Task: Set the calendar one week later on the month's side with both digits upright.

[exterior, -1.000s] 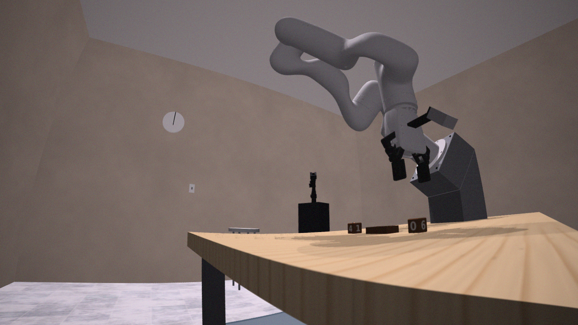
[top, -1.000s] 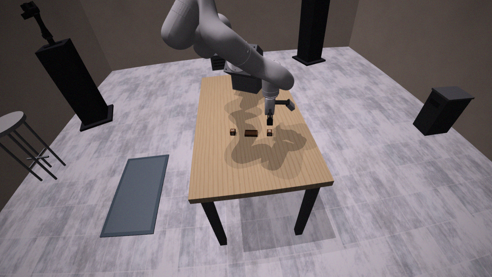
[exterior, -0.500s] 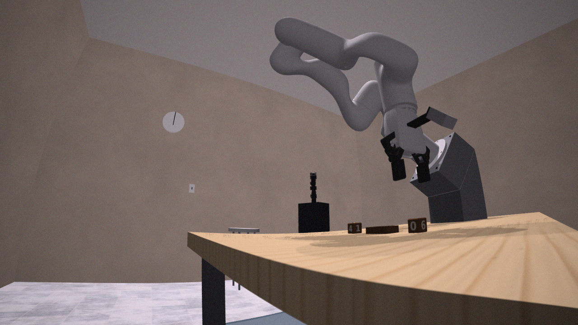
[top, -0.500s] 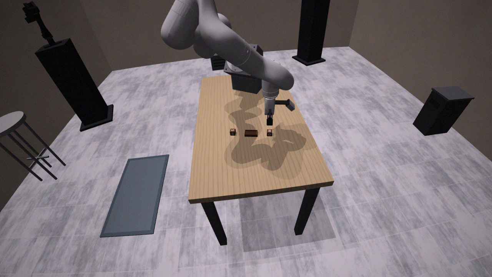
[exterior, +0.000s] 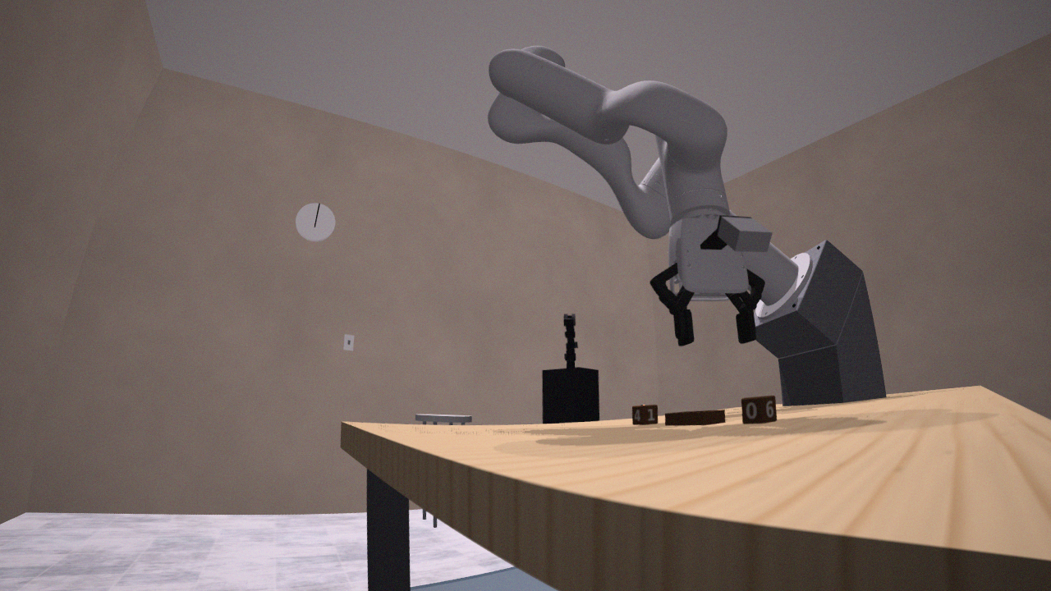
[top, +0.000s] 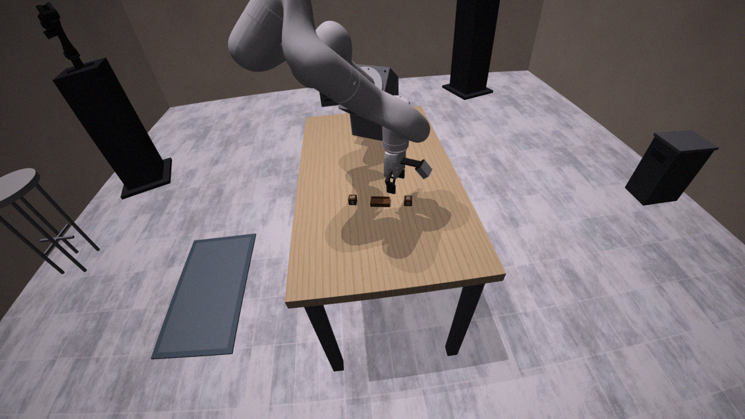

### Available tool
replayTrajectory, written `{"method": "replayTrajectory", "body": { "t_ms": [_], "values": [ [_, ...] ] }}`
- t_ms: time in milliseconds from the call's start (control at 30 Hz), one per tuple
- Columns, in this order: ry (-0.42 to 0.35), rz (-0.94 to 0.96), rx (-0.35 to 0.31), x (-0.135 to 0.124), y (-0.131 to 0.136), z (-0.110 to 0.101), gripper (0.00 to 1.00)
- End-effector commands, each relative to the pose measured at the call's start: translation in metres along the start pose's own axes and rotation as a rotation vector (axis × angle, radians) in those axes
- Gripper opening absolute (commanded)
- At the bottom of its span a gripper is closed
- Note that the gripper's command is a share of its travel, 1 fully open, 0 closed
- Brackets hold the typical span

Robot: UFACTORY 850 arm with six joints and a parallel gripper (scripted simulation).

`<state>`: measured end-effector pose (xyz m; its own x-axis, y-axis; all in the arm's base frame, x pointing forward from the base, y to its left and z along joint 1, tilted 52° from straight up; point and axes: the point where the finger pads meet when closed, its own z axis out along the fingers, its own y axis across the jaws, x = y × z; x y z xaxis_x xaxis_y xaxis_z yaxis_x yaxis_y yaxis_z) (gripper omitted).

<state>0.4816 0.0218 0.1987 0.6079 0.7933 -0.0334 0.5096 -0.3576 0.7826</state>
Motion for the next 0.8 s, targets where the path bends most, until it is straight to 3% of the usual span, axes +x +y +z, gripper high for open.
{"method": "replayTrajectory", "body": {
  "t_ms": [0,767],
  "values": [
    [0.018,0.173,-0.004,-0.021,0.012,0.004,1.0],
    [0.019,0.764,0.0,-0.098,0.038,0.008,1.0]
  ]
}}
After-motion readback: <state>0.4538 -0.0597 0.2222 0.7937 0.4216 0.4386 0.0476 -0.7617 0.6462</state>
